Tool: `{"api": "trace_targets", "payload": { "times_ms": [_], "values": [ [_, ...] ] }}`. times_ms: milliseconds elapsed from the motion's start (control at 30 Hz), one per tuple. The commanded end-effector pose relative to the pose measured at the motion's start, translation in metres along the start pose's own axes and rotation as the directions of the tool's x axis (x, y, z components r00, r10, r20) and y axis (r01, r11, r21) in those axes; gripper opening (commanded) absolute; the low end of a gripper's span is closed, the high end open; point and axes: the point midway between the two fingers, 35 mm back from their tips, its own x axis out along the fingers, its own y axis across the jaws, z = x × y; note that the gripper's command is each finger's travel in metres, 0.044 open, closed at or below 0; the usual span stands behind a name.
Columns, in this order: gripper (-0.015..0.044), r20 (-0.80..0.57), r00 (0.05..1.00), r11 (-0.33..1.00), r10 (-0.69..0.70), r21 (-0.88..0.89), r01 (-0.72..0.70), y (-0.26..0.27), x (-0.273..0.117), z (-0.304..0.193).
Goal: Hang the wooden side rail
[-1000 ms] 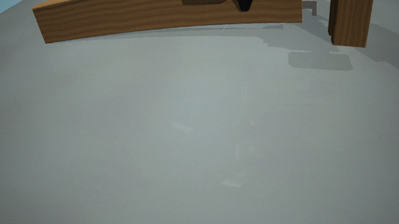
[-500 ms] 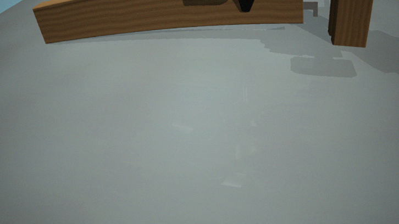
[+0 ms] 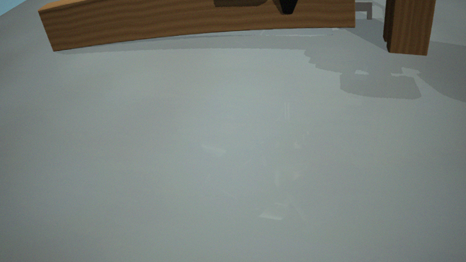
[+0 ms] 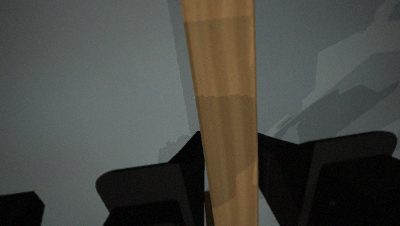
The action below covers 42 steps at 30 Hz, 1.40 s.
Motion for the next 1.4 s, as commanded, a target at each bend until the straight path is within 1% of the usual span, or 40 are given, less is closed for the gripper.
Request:
{"api": "trace_targets", "payload": {
  "times_ms": [0,1367],
  "values": [
    [0.0,-0.003,1.0,1.0,0.008,-0.002,-0.008,0.0009,-0.0039,-0.0023],
    [0.0,-0.003,1.0,1.0,0.008,-0.002,-0.008,0.0003,-0.0035,-0.0064]
  ]
}}
